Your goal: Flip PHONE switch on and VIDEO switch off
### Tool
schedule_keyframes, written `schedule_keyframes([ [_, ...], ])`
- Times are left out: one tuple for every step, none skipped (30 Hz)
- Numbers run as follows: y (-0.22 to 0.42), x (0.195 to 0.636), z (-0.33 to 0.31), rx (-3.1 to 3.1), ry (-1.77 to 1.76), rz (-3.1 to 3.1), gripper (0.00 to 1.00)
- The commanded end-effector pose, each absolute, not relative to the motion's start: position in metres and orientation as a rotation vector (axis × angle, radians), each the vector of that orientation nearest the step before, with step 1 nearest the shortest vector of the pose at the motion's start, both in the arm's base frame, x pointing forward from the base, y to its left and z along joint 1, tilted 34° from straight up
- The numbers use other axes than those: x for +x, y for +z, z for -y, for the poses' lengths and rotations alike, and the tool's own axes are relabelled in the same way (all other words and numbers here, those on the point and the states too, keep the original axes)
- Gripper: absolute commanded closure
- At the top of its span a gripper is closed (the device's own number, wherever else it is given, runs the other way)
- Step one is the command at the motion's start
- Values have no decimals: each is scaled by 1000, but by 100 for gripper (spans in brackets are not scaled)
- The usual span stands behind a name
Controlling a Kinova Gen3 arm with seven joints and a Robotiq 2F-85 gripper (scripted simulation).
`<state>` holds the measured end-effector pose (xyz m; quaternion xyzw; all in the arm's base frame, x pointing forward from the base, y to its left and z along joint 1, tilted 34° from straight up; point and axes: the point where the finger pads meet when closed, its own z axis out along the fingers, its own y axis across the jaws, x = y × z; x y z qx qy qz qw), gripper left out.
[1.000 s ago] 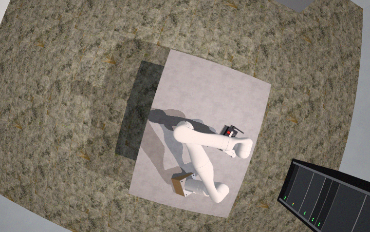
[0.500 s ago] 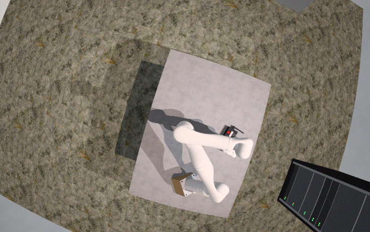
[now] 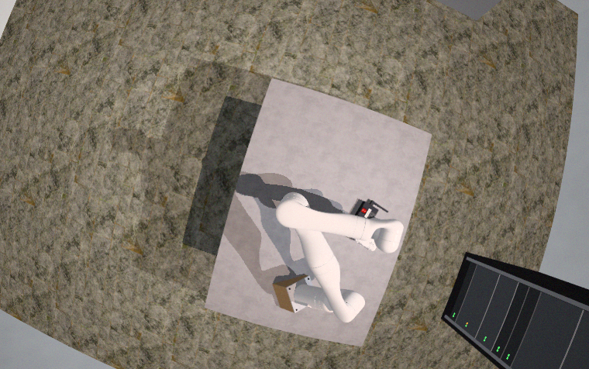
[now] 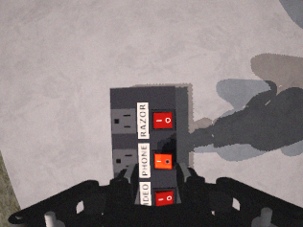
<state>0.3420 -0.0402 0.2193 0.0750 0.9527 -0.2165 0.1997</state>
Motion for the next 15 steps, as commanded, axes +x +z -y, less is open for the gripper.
schedule_keyframes([
  [223, 341, 38, 207, -603, -2661, 0],
  [226, 340, 36, 207, -603, -2661, 0],
  [229, 339, 35, 207, -603, -2661, 0],
  [232, 337, 33, 207, -603, -2661, 0],
  [236, 336, 31, 207, -603, -2661, 0],
  [240, 334, 29, 207, -603, -2661, 0],
  [245, 332, 26, 207, -603, -2661, 0],
  [250, 330, 24, 207, -603, -2661, 0],
  [254, 328, 21, 207, -603, -2661, 0],
  [260, 326, 18, 207, -603, -2661, 0],
  [265, 324, 16, 207, -603, -2661, 0],
  [270, 321, 13, 207, -603, -2661, 0],
  [274, 319, 11, 207, -603, -2661, 0],
  [279, 317, 8, 207, -603, -2661, 0],
  [279, 317, 8, 207, -603, -2661, 0],
])
